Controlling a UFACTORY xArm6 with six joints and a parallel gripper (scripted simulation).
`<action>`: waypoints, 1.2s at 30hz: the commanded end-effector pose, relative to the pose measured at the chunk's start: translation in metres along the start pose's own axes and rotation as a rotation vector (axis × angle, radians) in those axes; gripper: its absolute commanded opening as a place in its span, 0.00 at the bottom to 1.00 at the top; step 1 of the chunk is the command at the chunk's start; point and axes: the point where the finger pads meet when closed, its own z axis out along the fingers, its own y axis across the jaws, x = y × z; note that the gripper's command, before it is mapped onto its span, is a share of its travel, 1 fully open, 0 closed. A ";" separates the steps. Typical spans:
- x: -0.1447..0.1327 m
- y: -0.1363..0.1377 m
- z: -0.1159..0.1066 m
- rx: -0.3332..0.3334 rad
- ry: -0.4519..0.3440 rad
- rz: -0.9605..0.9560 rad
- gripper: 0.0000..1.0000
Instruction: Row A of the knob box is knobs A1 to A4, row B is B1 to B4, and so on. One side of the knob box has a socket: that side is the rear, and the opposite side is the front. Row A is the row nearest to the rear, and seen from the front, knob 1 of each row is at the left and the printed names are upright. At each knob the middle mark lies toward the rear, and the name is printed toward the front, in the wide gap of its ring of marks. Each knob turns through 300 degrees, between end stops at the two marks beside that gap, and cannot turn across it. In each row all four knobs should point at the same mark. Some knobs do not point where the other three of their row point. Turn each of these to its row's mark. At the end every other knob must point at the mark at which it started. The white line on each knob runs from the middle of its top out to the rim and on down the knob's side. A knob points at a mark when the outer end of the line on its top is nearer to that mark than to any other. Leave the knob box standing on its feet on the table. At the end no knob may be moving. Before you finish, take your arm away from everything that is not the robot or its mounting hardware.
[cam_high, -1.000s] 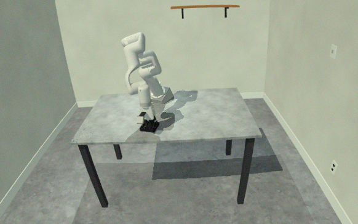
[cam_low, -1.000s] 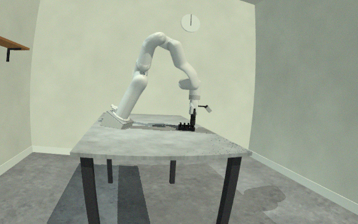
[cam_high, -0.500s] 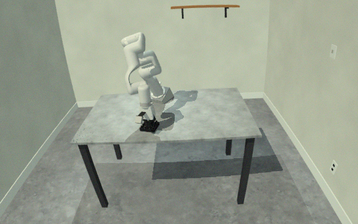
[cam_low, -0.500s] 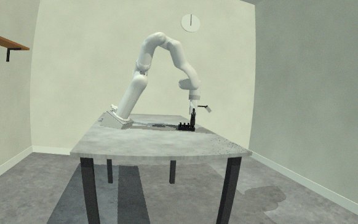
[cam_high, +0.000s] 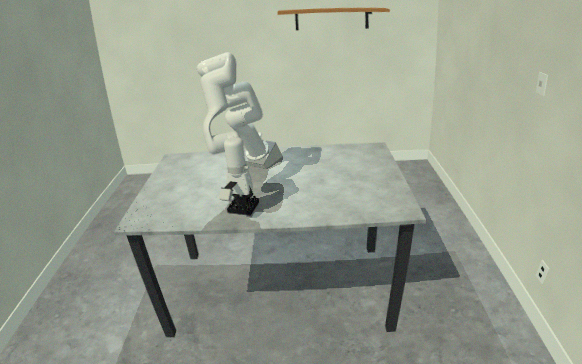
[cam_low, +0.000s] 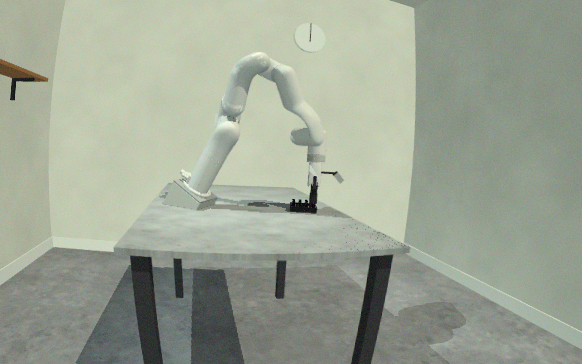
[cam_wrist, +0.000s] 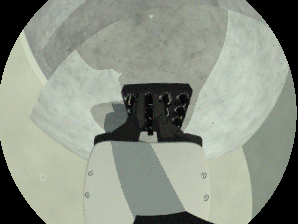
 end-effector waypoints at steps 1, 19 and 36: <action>0.001 0.000 -0.001 0.001 0.003 0.001 0.08; 0.001 0.000 -0.001 0.001 0.003 0.001 0.19; 0.001 0.000 -0.011 0.001 0.003 0.001 0.19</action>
